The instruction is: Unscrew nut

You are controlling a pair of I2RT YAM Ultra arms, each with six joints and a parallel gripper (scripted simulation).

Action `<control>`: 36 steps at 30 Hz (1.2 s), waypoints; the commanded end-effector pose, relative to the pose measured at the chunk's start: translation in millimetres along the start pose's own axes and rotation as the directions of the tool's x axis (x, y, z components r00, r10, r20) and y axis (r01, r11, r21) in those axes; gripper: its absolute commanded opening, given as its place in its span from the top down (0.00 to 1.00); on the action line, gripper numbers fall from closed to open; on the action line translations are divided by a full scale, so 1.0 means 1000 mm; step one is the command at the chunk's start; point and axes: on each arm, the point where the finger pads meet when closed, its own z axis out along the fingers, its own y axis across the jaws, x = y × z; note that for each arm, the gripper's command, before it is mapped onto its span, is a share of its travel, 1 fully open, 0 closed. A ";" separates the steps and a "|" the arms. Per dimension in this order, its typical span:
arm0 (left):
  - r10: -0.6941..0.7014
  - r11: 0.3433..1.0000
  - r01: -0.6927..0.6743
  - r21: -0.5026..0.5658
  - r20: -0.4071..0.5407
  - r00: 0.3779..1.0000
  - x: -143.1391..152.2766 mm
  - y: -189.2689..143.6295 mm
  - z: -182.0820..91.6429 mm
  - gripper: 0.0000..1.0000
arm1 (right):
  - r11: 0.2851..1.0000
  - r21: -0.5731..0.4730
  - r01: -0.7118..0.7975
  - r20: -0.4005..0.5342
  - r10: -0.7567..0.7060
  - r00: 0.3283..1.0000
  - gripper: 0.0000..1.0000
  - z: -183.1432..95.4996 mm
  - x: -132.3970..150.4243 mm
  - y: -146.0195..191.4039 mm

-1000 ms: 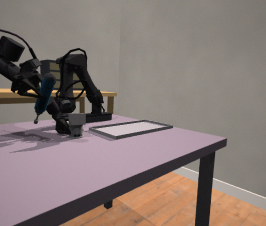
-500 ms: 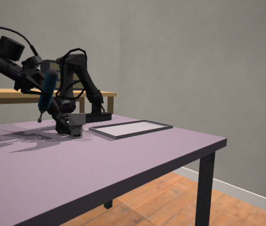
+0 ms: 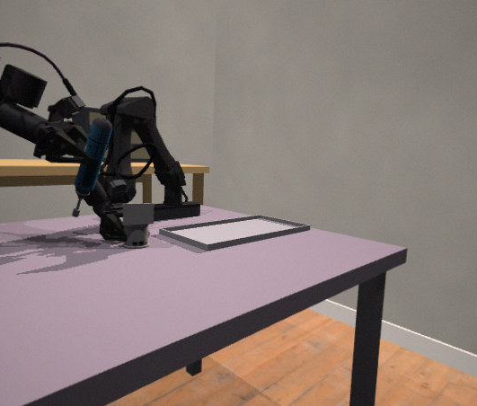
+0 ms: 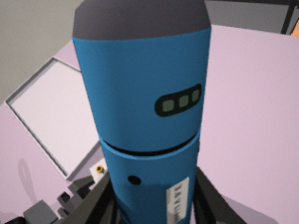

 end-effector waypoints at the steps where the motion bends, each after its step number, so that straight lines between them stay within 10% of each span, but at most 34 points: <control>1: 0.001 1.000 -0.001 -0.002 0.004 1.000 -0.002 -0.001 0.000 0.41 | 0.999 -0.045 0.025 0.207 -0.015 0.978 0.58 -0.010 -0.057 0.013; 36: 0.001 1.000 -0.001 -0.002 0.004 1.000 -0.002 -0.001 0.000 0.41 | 0.977 -0.111 0.180 0.336 -0.133 0.932 0.58 -0.024 -0.077 0.057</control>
